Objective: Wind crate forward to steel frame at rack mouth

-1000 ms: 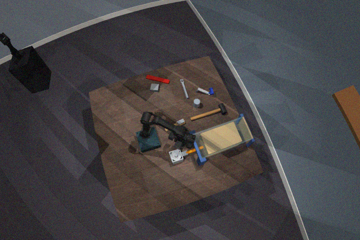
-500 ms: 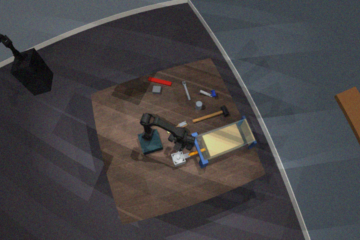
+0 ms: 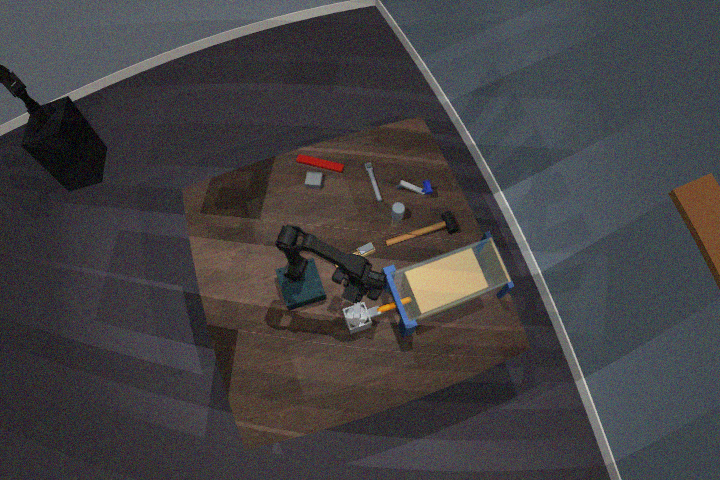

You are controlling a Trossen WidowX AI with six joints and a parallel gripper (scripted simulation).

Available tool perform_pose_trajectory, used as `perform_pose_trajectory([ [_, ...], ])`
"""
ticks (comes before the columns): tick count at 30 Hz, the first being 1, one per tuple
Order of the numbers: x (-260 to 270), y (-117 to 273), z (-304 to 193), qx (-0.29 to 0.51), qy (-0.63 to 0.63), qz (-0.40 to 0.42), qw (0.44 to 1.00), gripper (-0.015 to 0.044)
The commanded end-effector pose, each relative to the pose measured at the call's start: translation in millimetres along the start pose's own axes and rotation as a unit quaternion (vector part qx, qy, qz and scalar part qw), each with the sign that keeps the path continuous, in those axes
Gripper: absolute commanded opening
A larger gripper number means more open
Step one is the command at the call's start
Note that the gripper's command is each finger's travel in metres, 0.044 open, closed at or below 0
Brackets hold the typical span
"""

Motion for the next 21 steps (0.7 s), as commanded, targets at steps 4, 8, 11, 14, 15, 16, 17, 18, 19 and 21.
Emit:
perform_pose_trajectory([
  [4, -12, -2, 11, -0.008, -0.002, -0.014, 1.0, 0.0],
  [8, -15, -2, 15, -0.008, -0.002, -0.014, 1.0, 0.0],
  [11, -17, -2, 18, -0.008, -0.002, -0.014, 1.0, 0.0],
  [14, -19, -2, 21, -0.008, -0.002, -0.014, 1.0, 0.0],
  [15, -20, -2, 22, -0.008, -0.002, -0.014, 1.0, 0.0],
  [16, -21, -2, 23, -0.008, -0.002, -0.014, 1.0, 0.0],
  [17, -21, -2, 24, -0.008, -0.002, -0.014, 1.0, 0.0],
  [18, -22, -2, 25, -0.008, -0.002, -0.014, 1.0, 0.0],
  [19, -22, -2, 26, -0.008, -0.002, -0.014, 1.0, 0.0],
  [21, -24, -2, 28, -0.008, -0.002, -0.014, 1.0, 0.0],
])
Point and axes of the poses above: the point midway between the two fingers, 35 mm back from their tips, its own y axis back along the fingers, its own x axis across the jaws, z = x × y, the point moved 9 cm from there along y, back along the fingers, and after that the axes turned 13 degrees about -y, right-handed, at the moved point
